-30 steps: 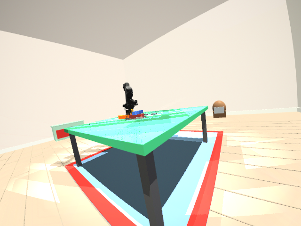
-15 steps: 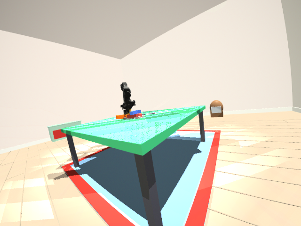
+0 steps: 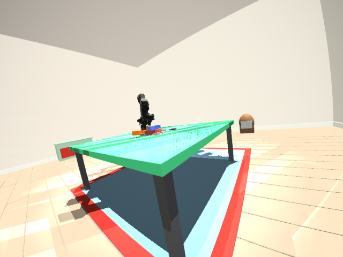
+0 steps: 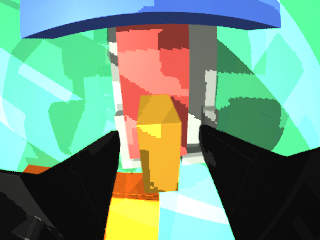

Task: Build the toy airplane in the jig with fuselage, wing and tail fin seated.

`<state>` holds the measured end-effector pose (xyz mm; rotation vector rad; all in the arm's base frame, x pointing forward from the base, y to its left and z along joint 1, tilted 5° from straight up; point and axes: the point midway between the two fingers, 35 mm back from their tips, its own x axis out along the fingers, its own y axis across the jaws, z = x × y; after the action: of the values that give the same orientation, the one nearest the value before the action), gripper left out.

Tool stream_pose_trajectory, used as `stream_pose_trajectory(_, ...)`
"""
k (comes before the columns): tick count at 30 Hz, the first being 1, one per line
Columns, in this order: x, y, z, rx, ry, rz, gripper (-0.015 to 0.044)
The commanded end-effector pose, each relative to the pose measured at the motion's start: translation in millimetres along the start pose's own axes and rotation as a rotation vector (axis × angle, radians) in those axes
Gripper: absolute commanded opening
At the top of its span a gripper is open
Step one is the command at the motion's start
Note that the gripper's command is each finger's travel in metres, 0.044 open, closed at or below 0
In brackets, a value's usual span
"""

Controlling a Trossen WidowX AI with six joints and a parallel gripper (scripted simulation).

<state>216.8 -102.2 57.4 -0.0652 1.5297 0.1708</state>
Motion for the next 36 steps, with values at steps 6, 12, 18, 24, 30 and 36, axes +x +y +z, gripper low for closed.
stream_pose_trajectory(6,-32,-3,3,0.001,0.0,0.001,0.026)
stream_pose_trajectory(12,-91,-1,0,0.004,0.001,0.004,0.026)
stream_pose_trajectory(18,-91,-4,4,0.004,0.001,0.004,0.026)
stream_pose_trajectory(24,-91,-4,4,0.004,0.001,0.004,0.026)
stream_pose_trajectory(30,-91,-4,4,0.004,0.001,0.004,0.026)
stream_pose_trajectory(36,-91,-5,4,0.004,0.001,0.004,0.026)
